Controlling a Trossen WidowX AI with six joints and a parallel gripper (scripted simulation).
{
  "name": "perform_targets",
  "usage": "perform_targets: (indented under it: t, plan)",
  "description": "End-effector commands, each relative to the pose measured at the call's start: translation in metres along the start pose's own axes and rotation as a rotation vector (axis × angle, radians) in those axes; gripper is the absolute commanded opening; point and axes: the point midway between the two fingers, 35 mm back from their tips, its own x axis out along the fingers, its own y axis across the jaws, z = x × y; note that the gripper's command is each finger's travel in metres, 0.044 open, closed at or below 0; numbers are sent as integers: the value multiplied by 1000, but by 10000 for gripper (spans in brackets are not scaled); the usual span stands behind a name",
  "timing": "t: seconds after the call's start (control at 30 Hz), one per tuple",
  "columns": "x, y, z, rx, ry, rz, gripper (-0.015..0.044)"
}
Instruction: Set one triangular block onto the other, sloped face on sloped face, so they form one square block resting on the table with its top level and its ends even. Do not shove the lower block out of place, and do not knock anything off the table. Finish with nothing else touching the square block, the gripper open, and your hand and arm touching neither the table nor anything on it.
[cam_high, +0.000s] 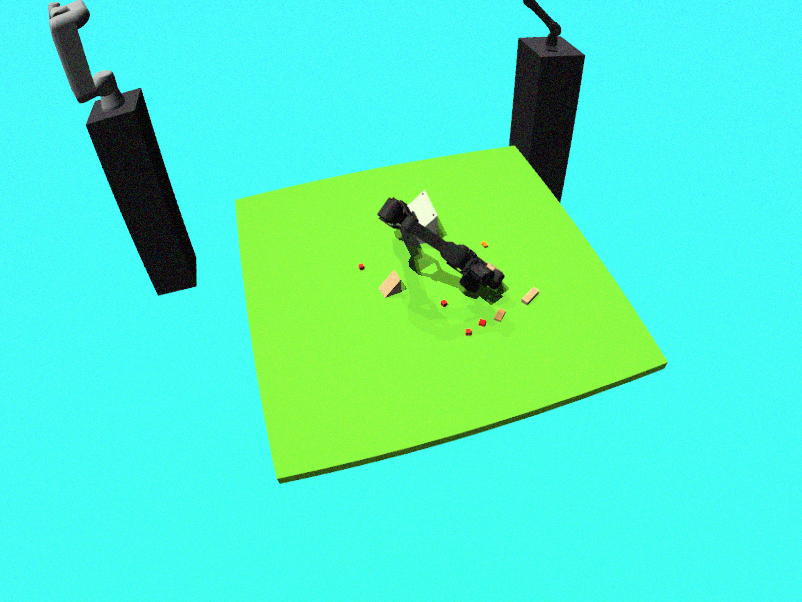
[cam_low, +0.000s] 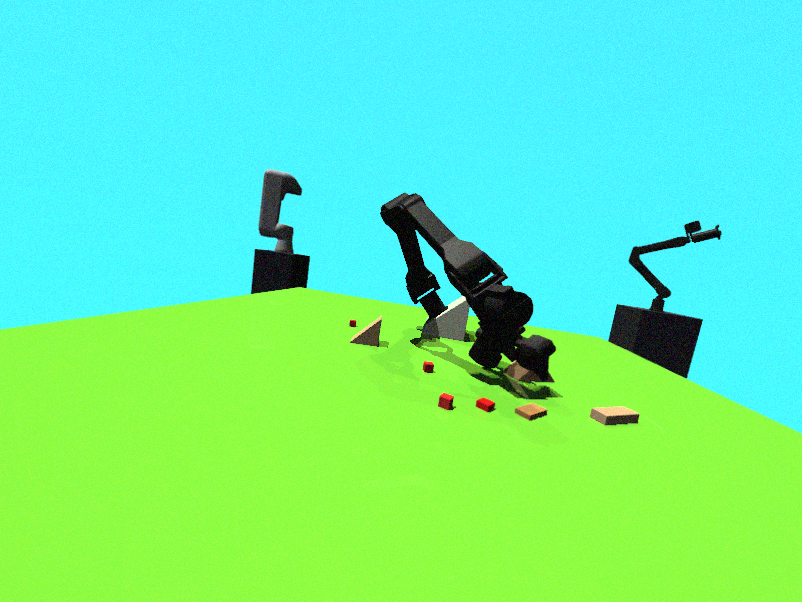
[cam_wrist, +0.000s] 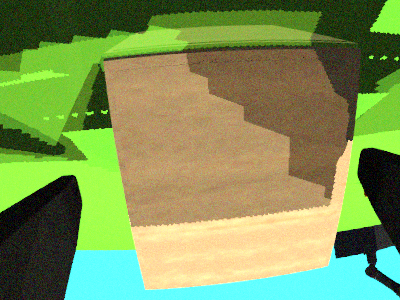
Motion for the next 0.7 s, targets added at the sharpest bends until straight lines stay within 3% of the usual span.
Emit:
perform_targets:
  t: [0.0,0.23,0.47,0.67]
  plan:
    - [0,0,0,0,0,0,414]
    - [0,0,0,0,0,0,230]
    - [0,0,0,0,0,0,183]
    - [-4,1,-4,0,0,0,26]
